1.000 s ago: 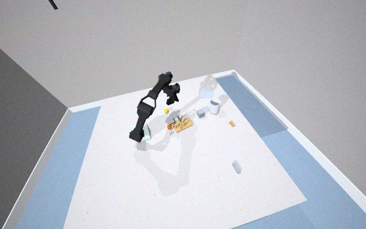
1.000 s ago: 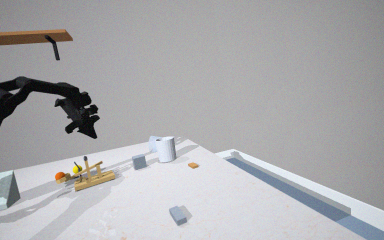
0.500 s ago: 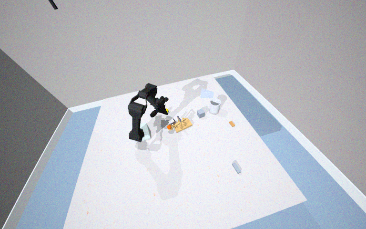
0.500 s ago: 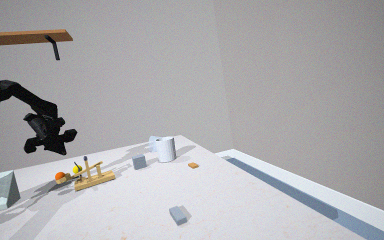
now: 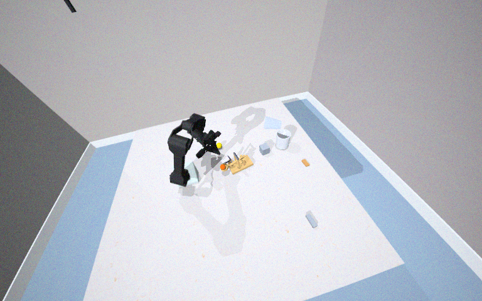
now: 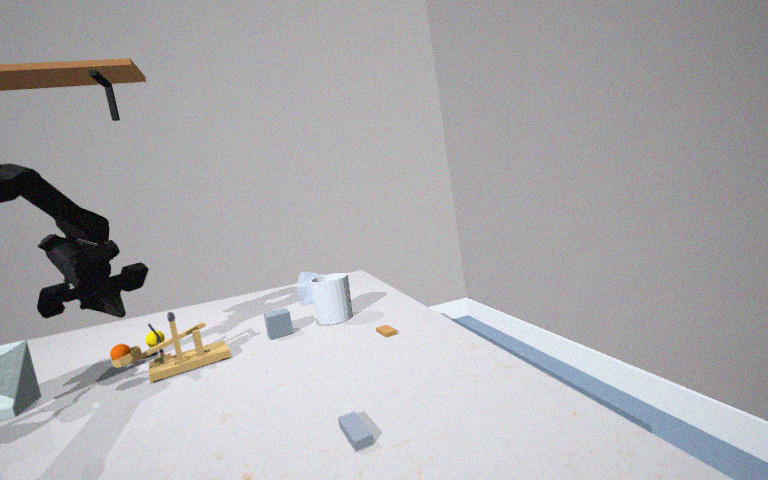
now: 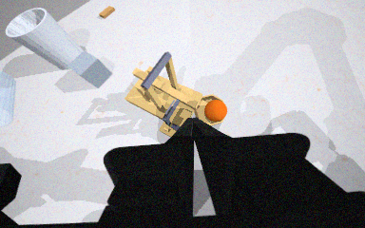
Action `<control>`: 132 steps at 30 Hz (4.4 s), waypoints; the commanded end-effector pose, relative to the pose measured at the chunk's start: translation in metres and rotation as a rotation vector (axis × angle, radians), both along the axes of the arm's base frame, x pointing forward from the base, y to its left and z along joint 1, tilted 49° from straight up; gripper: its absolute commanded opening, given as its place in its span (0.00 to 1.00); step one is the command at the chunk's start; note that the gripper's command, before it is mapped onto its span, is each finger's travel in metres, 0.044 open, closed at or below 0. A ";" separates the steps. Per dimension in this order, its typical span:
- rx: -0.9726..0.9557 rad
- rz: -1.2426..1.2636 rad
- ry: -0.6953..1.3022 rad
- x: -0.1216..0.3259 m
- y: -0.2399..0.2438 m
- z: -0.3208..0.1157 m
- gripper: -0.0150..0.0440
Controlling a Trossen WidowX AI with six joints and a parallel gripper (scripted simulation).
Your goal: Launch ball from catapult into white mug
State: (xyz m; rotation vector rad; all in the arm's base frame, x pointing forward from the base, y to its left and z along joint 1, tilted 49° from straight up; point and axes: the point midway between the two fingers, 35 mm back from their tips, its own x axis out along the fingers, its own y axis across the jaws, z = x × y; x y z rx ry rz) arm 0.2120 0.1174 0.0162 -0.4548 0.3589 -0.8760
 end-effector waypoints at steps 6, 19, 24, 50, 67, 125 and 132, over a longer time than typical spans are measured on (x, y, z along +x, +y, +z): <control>-0.009 -0.008 -0.004 0.002 -0.011 -0.010 0.25; -0.013 -0.023 -0.010 0.005 -0.026 -0.025 0.25; -0.015 -0.028 -0.012 0.006 -0.032 -0.031 0.25; -0.024 -0.057 -0.024 0.006 -0.065 -0.057 0.25; 0.012 -0.028 0.005 -0.003 0.005 -0.051 0.25; -0.221 0.666 0.803 0.322 0.146 0.084 1.00; -0.221 0.666 0.803 0.322 0.146 0.084 1.00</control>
